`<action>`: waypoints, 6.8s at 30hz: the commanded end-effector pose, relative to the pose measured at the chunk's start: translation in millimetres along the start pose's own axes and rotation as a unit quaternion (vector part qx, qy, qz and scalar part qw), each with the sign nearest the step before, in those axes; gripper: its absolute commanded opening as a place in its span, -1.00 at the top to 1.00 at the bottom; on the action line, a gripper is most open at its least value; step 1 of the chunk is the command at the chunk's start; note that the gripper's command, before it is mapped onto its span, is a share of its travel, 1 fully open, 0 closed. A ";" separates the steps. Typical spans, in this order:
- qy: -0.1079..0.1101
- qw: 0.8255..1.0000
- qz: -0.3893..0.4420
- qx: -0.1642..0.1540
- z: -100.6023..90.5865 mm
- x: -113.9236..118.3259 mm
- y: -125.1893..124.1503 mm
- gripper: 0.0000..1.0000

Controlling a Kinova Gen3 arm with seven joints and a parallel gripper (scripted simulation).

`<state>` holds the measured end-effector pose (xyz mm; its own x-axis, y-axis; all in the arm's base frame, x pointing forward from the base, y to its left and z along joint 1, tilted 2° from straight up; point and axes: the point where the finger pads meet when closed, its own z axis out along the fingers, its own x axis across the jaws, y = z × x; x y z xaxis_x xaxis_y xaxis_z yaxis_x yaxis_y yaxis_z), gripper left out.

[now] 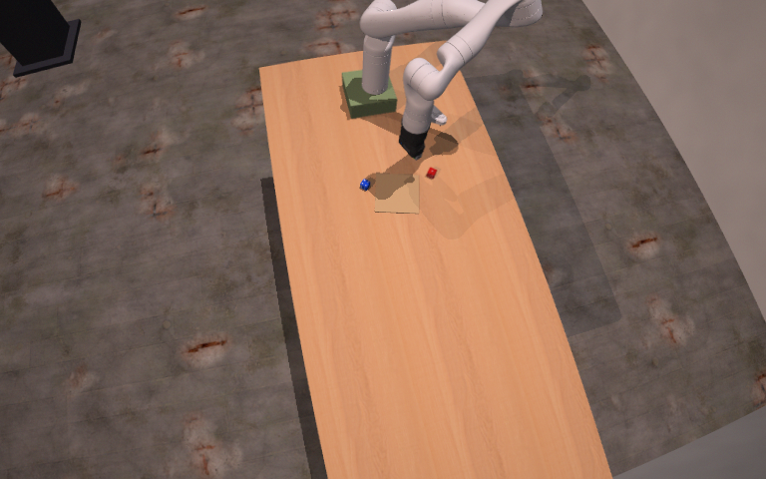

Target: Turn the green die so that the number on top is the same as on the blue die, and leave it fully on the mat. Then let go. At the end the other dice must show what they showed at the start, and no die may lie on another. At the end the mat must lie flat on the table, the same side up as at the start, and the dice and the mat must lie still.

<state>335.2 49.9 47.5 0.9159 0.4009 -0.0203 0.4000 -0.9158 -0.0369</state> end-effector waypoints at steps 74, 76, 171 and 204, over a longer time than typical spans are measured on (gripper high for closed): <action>0.124 0.917 -0.307 -0.223 -84.8 229.2 228.1 0.02; 0.140 0.908 -0.307 -0.248 -101.5 251.5 240.0 0.02; 0.696 0.674 -0.108 -0.223 -296.0 559.8 -218.5 0.02; 0.343 0.852 -0.146 -0.367 21.9 233.1 -41.4 0.02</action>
<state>542.6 199.4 27.1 0.4684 0.7212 0.5103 0.2860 -0.6703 0.6848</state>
